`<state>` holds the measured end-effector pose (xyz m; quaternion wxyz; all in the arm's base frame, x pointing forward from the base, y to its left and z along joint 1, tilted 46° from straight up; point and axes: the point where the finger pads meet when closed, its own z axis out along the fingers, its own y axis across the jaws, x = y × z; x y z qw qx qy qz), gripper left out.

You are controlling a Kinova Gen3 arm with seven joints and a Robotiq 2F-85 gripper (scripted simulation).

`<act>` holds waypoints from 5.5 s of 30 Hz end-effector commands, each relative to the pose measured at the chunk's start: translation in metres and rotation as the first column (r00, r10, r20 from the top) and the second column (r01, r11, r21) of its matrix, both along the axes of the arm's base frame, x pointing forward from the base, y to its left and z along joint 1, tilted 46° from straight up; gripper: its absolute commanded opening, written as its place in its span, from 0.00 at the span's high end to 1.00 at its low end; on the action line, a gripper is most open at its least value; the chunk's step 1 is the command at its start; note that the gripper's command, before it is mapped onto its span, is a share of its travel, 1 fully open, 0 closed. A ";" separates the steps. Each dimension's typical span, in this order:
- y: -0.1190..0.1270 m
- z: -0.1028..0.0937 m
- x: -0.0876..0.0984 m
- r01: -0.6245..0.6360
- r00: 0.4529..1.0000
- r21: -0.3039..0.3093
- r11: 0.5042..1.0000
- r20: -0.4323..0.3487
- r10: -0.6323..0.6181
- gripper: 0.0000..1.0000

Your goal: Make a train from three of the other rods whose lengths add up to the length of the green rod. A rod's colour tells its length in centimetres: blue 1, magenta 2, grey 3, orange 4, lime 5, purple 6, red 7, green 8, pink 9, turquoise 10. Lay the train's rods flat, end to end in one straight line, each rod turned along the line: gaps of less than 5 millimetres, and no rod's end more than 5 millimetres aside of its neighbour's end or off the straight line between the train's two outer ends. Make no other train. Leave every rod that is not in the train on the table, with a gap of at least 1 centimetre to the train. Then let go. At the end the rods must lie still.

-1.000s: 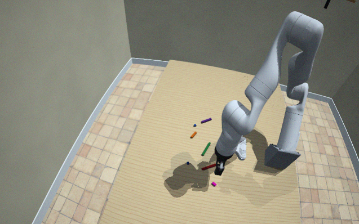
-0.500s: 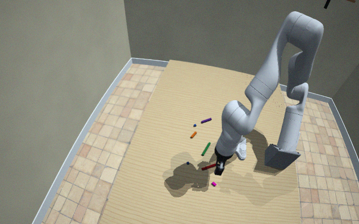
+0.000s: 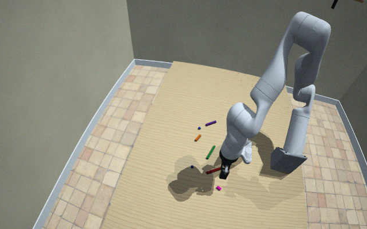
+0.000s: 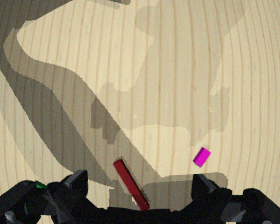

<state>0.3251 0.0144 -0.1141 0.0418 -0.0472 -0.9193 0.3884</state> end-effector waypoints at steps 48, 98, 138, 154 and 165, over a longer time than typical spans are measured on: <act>-0.015 0.008 0.121 0.696 0.378 0.206 0.688 0.710 -0.595 0.00; -0.016 0.008 0.126 0.712 0.327 0.232 0.663 0.726 -0.605 0.76; -0.045 -0.021 0.123 0.714 0.324 0.232 0.661 0.727 -0.605 0.76; -0.052 -0.028 0.122 0.714 0.324 0.232 0.661 0.727 -0.605 0.76; -0.052 -0.028 0.122 0.714 0.324 0.232 0.661 0.727 -0.605 0.76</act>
